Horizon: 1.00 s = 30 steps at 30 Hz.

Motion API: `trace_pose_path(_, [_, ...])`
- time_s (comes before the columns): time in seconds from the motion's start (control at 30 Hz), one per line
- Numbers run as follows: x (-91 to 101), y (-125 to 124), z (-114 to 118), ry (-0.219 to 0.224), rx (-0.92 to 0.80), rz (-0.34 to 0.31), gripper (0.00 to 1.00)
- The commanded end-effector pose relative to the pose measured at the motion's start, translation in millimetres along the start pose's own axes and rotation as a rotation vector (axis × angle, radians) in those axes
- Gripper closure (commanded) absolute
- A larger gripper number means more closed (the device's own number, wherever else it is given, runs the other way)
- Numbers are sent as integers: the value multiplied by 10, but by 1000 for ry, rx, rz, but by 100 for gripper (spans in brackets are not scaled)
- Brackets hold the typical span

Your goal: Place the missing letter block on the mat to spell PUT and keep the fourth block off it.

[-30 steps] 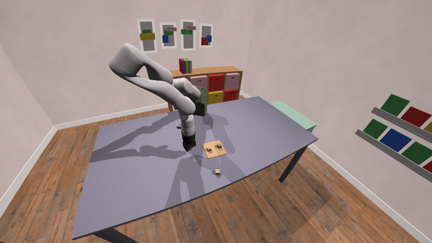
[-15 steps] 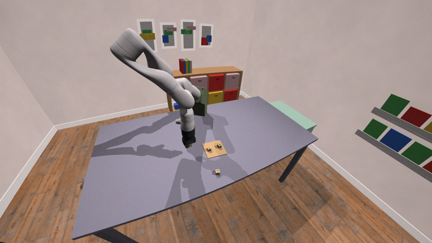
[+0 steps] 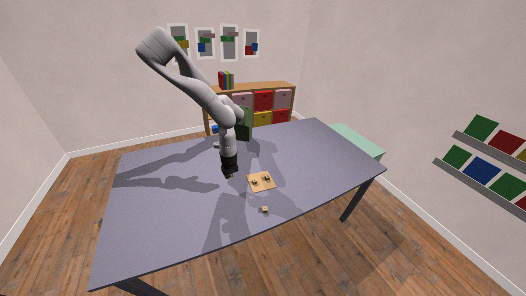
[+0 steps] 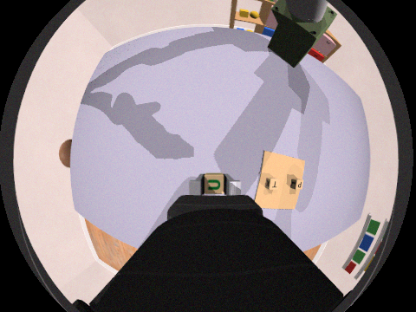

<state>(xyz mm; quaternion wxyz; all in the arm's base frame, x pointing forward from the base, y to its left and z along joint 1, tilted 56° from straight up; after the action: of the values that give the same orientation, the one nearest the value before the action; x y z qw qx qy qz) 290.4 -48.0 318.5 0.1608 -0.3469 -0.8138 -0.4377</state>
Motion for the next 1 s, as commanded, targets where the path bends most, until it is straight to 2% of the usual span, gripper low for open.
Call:
trace_pose_path(0.0, [17, 12, -5, -2, -1, -5, 51])
trace_pose_path(0.57, [20, 13, 8, -2, 11, -5, 51])
trace_pose_path(0.97, [27, 43, 271, -2, 233, -6, 51])
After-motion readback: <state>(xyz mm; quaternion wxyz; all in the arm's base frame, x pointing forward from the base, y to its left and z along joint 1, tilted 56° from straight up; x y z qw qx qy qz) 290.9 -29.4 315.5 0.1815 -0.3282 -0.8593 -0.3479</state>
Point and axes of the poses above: the point where the finger pads meet when closed, its own x axis back along the fingers, its own z axis across the jaws, y = z × x, the point moved 8 cm from there along x, back along the fingers, and after that the axes turned 2 degrees about -x, right-handed, at the moved point
